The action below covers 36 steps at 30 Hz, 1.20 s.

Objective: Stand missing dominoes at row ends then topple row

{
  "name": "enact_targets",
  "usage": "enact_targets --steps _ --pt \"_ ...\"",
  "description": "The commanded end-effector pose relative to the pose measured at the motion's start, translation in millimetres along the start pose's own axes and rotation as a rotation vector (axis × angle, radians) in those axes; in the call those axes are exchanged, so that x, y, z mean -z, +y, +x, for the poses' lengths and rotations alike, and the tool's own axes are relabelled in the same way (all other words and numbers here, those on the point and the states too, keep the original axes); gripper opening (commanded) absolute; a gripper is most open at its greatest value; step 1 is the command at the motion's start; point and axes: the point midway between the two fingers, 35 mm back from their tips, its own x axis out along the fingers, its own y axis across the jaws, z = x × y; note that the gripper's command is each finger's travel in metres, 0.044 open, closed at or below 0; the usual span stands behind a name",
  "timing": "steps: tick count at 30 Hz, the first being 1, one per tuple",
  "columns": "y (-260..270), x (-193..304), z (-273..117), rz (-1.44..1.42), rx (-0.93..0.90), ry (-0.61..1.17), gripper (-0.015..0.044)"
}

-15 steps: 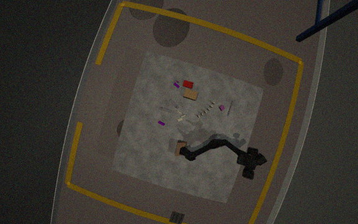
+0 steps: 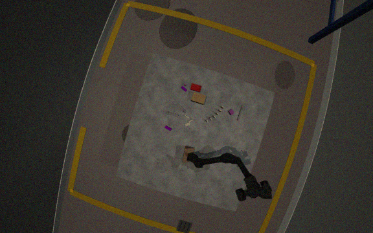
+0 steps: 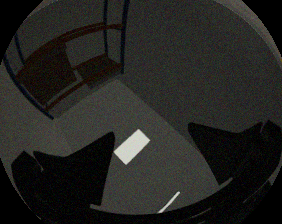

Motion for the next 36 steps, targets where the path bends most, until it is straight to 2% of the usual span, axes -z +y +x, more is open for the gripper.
enact_targets --steps 1,8,15,23,31,36 --pt "-36 14 16 -0.338 -0.006 -0.040 0.0440" --pt "-106 12 64 -0.972 0.064 -0.164 0.0440" --pt "-170 -37 125 -1.567 0.286 -0.295 0.0440" --pt "-208 -102 168 -1.896 0.559 -0.360 0.0440" --pt "-227 -172 190 -2.239 0.909 -0.370 0.0440" --pt "-247 -253 204 -2.455 1.348 -0.255 0.0440"
